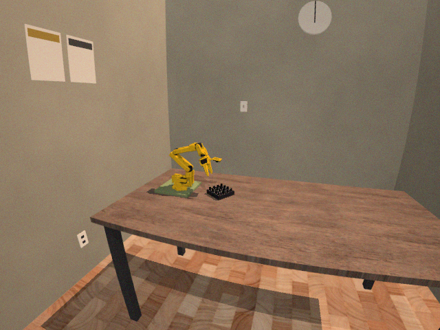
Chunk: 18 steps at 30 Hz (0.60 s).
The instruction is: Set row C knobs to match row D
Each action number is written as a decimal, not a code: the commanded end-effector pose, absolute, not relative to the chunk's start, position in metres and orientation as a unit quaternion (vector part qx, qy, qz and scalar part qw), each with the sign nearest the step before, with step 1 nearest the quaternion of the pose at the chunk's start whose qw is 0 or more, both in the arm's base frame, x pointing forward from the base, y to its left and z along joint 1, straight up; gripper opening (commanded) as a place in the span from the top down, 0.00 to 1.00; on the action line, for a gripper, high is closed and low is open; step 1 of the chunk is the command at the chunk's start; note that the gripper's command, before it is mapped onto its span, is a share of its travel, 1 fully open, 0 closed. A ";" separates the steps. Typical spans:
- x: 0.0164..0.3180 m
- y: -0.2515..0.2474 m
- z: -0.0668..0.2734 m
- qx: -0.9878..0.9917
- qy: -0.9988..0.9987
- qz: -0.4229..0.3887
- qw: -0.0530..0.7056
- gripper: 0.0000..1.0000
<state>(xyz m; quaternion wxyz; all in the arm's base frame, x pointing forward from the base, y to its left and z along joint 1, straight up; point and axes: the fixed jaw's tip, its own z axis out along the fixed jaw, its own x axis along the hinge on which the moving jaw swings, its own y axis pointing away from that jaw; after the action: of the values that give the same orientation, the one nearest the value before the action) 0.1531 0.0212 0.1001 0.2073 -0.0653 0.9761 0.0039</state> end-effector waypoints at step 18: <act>0.205 0.024 0.097 -0.059 0.978 0.004 0.199 0.60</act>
<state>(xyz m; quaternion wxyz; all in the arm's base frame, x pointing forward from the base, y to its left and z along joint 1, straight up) 0.1966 0.0249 0.0977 0.1987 -0.0651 0.9779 0.0037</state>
